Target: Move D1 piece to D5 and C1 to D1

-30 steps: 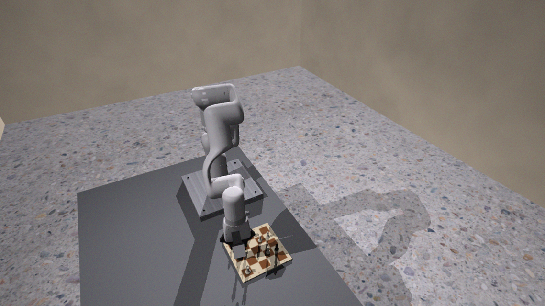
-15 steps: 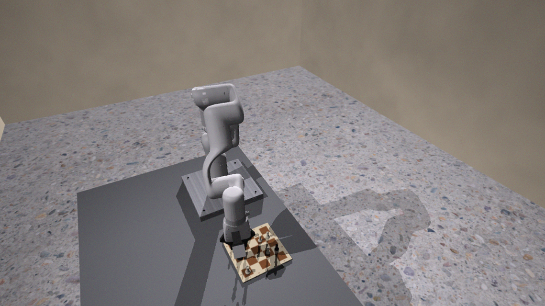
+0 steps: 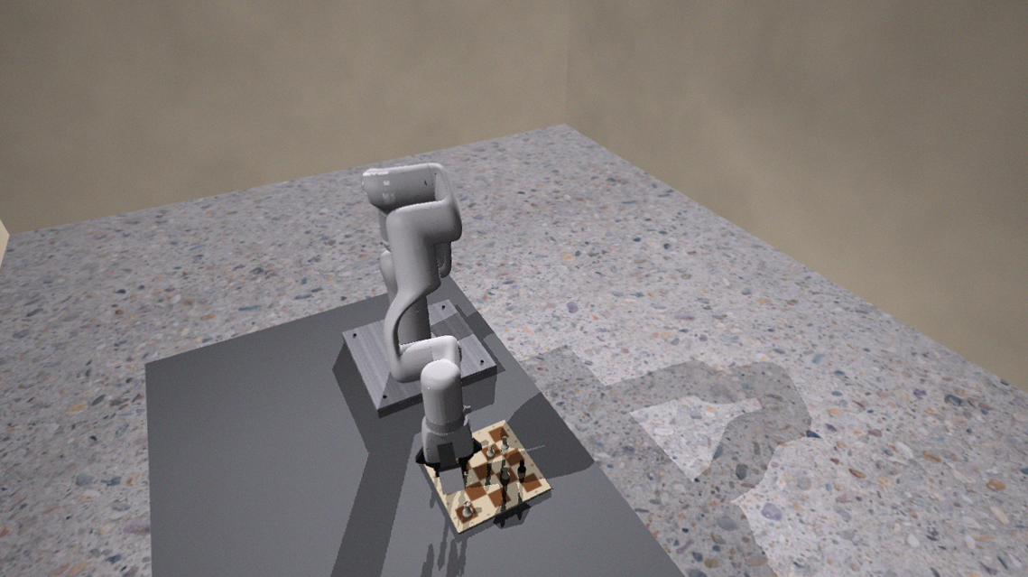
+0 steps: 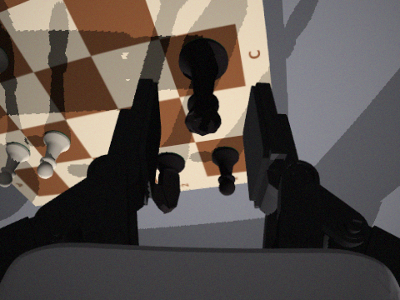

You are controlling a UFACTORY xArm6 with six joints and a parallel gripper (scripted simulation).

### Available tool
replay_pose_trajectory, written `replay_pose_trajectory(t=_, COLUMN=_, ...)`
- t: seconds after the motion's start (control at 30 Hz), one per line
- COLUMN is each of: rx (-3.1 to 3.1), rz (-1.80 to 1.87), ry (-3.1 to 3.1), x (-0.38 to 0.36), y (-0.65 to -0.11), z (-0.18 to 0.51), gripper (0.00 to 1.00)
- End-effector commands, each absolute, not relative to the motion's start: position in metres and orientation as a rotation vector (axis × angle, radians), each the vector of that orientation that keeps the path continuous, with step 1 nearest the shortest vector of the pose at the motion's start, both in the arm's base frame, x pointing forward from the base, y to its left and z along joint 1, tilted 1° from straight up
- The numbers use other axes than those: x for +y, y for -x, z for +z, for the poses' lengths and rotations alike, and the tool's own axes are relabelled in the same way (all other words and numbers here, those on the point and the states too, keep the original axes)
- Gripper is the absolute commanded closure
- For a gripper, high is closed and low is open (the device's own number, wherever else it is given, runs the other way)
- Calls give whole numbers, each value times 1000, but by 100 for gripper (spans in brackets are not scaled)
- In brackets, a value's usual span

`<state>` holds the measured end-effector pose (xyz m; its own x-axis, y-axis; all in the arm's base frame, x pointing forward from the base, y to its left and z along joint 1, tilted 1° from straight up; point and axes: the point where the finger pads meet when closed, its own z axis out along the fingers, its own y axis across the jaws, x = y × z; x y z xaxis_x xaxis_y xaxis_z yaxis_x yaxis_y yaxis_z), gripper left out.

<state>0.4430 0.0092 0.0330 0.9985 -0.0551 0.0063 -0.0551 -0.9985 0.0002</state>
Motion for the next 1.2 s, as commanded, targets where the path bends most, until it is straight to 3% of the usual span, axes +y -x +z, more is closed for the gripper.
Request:
replay_pose_trajectory(t=0.0, rx=-87, rz=18, ry=-3140, x=9, y=-445, z=29, gripper=58)
replay_pose_trajectory(t=1.17, rx=-87, rz=18, ry=-3140, x=9, y=-445, z=16, gripper=58)
